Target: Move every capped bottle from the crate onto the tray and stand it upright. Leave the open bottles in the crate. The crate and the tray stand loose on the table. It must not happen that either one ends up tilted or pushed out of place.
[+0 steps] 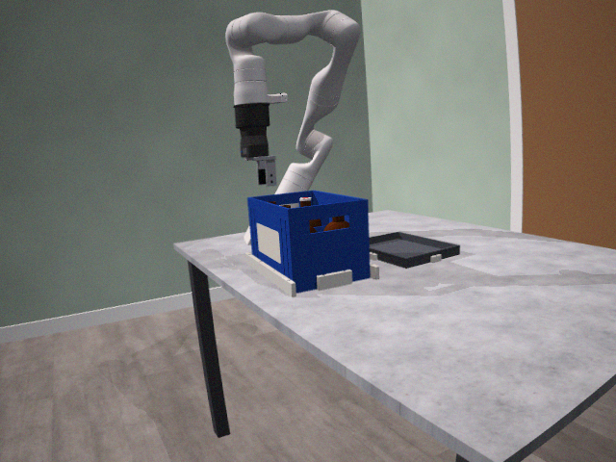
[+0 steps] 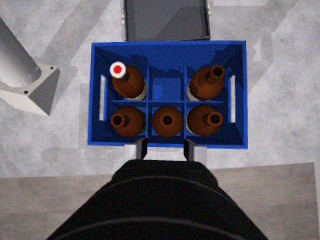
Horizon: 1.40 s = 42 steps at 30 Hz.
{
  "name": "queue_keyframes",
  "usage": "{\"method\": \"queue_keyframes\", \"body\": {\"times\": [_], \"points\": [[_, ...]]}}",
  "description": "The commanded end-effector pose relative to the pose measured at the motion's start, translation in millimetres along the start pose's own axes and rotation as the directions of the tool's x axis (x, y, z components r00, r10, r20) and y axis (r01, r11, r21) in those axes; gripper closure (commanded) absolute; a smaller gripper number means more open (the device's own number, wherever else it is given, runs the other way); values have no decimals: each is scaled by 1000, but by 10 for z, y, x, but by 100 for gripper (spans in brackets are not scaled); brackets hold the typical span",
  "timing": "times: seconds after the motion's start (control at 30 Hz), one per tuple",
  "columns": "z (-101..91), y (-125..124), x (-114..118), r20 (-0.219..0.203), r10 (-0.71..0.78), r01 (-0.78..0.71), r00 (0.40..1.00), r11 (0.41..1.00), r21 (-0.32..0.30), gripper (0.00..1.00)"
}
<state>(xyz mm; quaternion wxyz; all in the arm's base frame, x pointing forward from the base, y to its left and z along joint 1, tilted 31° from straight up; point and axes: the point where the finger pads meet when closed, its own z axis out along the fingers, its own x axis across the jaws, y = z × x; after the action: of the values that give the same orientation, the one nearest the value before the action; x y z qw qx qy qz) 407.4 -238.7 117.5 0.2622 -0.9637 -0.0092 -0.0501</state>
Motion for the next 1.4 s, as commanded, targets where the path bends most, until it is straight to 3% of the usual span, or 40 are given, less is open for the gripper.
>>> {"method": "queue_keyframes", "body": {"times": [0.0, 1.37], "points": [[-29, -20, 21, -5, -6, 6, 1000, 1000, 2, 0], [-21, -7, 4, -2, -1, 1, 1000, 1000, 0, 0]]}}
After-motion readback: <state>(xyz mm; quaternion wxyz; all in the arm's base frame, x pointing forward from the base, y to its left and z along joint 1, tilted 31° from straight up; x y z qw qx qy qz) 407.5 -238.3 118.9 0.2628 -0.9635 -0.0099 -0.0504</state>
